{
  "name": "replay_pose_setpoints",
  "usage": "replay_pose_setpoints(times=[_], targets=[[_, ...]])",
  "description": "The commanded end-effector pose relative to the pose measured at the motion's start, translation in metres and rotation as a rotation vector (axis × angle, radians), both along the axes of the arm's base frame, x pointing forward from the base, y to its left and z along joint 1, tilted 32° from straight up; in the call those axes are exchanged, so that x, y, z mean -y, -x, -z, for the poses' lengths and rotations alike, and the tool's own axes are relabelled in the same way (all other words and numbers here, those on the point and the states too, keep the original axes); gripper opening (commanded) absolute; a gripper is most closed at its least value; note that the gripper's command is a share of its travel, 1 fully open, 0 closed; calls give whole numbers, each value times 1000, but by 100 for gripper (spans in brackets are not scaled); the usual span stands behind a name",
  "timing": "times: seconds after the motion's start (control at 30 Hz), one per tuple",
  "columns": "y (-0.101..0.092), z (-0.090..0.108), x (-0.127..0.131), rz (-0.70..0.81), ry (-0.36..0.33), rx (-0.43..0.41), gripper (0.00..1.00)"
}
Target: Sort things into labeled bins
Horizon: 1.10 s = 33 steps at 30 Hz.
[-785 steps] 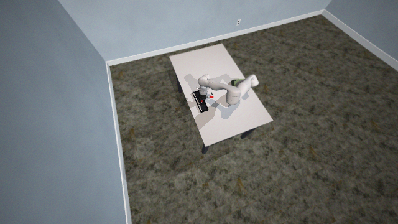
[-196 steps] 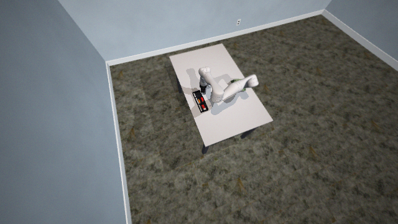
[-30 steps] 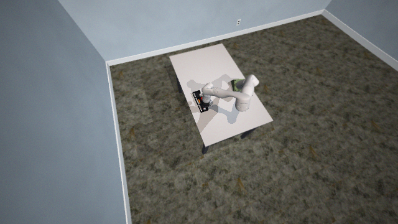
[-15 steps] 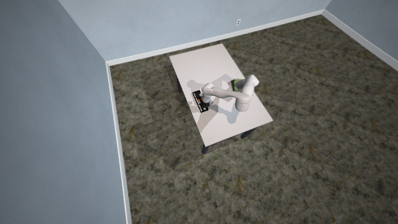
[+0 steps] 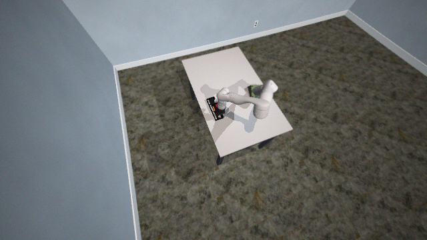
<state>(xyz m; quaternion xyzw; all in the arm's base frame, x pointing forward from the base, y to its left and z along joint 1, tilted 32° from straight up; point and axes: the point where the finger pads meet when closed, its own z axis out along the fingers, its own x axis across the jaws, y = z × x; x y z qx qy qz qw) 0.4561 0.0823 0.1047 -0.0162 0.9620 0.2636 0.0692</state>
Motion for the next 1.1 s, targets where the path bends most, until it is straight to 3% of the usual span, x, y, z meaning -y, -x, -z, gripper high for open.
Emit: replay_pose_setpoints(times=[0.0, 0.4, 0.67, 0.7, 1.07], targets=[[-1, -5, 3, 1, 0, 3, 62], [1, -20, 12, 2, 0, 2, 62], [0, -17, 11, -2, 1, 6, 62], [1, -23, 15, 2, 0, 2, 100], [7, -60, 37, 3, 1, 2, 100]])
